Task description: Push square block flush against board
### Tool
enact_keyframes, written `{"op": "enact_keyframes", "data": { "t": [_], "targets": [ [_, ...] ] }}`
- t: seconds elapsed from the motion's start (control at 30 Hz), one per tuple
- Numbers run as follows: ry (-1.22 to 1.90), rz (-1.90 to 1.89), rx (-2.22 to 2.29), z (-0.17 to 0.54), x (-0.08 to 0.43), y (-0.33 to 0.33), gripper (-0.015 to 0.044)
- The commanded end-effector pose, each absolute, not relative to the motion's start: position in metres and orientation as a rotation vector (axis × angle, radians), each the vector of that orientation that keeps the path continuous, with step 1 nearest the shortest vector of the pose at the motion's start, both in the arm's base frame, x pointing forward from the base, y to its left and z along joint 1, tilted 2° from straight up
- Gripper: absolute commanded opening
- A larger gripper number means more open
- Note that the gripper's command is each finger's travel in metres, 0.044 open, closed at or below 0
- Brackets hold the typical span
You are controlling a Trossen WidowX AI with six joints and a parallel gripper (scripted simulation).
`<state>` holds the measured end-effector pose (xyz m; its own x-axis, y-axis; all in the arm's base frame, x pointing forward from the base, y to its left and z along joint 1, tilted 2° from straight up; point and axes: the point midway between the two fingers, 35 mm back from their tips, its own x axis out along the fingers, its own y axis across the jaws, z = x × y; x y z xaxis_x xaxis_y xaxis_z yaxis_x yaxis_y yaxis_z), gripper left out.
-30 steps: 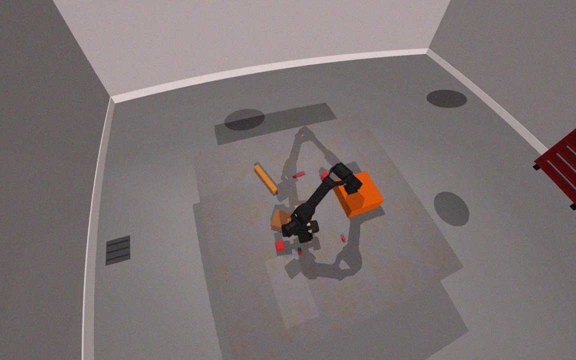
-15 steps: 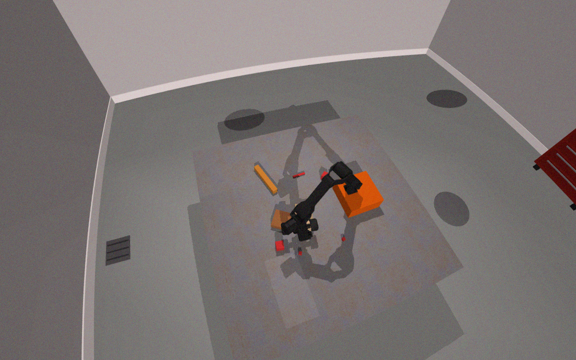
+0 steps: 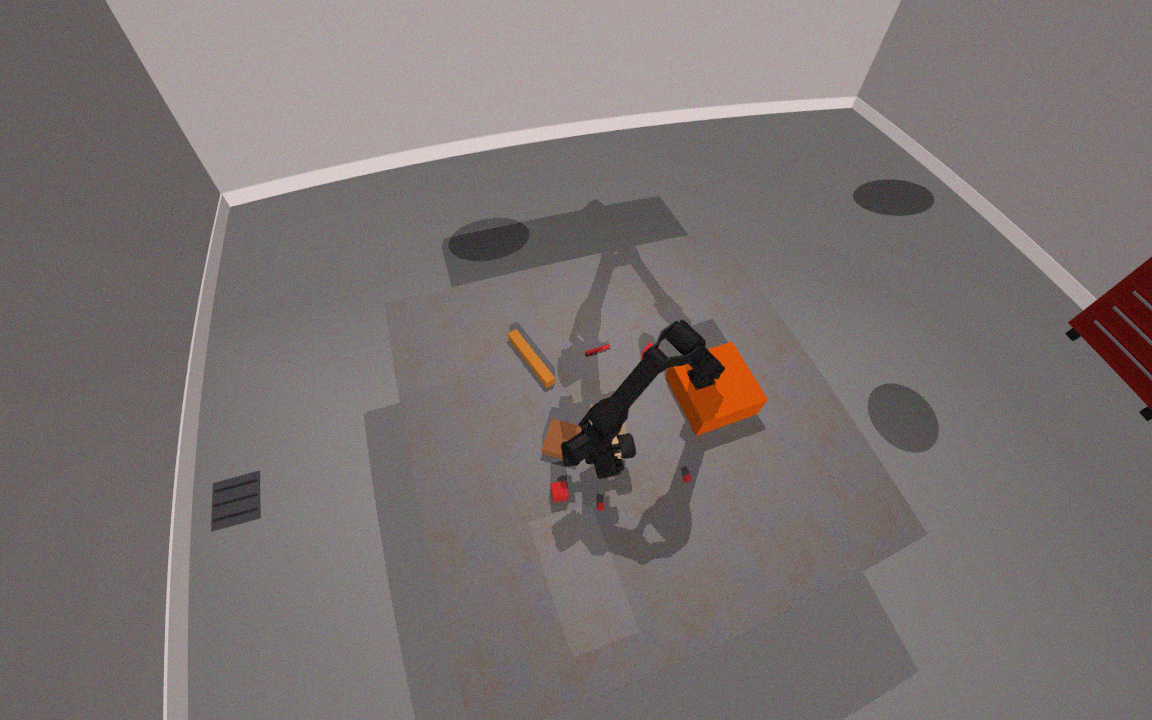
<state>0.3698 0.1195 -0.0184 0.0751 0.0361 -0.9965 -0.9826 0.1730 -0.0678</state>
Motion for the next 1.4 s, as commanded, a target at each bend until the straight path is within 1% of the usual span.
{"op": "enact_keyframes", "data": {
  "t": [0.0,1.37],
  "targets": [
    [1.222,1.051,-1.087,-0.022,0.366,0.112,0.0000],
    [1.224,1.050,-1.088,-0.024,0.361,0.083,0.0000]
  ]
}}
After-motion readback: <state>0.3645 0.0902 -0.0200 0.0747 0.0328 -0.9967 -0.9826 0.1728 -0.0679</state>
